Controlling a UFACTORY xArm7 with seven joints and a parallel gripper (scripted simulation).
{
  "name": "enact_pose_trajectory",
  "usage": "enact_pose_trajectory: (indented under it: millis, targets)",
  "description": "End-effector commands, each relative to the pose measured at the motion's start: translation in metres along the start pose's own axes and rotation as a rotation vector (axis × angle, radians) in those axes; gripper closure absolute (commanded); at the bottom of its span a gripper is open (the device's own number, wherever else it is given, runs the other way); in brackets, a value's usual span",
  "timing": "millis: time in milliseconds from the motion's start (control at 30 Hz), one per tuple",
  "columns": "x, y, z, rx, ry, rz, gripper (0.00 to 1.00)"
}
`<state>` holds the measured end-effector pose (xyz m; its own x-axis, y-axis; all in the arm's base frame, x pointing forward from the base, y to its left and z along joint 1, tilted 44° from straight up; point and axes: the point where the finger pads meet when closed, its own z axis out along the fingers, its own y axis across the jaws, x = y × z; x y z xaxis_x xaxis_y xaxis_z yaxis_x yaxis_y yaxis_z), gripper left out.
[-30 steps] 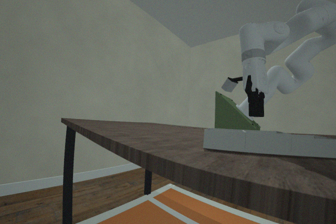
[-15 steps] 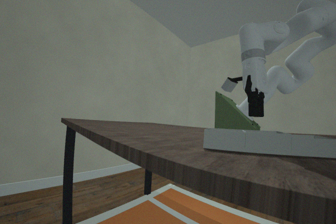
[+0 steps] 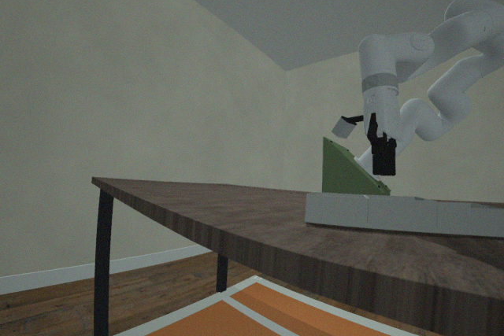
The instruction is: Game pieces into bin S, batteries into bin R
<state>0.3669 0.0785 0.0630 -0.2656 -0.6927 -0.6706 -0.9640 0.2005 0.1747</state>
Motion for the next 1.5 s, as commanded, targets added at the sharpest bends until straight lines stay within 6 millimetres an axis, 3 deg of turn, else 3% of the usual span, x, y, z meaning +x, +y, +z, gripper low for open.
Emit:
enact_pose_trajectory:
  millis: [0,500,1367,1400,1467]
  targets:
    - [0.000,-0.001,0.010,0.002,0.000,0.000,0.72]
    - [0.000,-0.001,0.060,0.002,0.000,0.000,0.72]
    - [0.000,-0.001,0.072,0.002,0.000,0.000,0.72]
    - [0.000,-0.001,0.072,0.002,0.000,0.000,1.00]
    - [0.000,-0.001,0.072,0.002,0.000,0.001,1.00]
